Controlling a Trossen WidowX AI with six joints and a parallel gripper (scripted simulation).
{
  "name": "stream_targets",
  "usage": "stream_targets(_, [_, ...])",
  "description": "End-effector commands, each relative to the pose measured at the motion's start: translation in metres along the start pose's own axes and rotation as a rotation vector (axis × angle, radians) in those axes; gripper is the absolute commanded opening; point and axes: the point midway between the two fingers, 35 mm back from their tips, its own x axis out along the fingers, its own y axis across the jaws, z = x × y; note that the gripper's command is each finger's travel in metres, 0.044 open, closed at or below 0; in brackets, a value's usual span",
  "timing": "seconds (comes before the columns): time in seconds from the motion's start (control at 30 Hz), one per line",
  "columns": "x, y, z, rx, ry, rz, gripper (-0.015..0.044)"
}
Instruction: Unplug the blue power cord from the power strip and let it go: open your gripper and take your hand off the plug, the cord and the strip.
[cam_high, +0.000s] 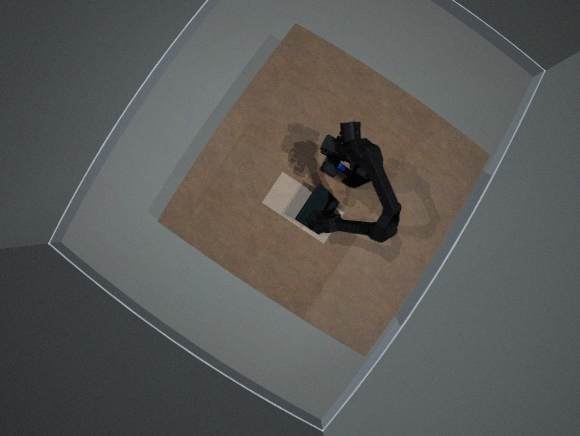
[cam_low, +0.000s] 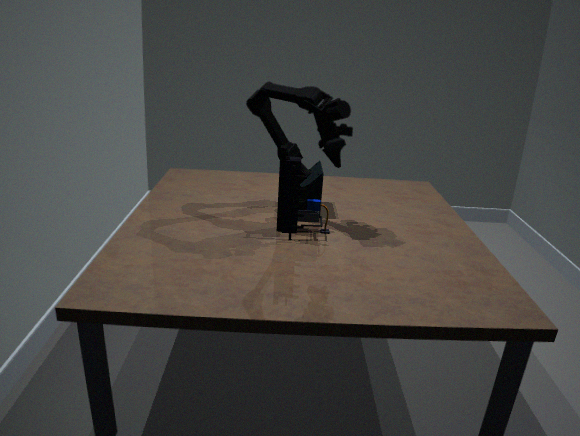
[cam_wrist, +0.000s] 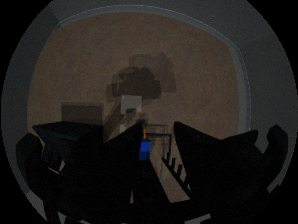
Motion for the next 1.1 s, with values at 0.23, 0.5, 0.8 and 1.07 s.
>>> stream_targets(0.23, [0.108,0.011,-0.055,0.132,0.353,0.160,0.0160])
stream_targets(0.5, [0.107,0.012,-0.059,0.132,0.353,0.160,0.0160])
stream_targets(0.8, [0.101,0.013,-0.073,0.132,0.353,0.160,0.0160])
stream_targets(1.07, [0.097,0.014,-0.085,0.131,0.354,0.160,0.0160])
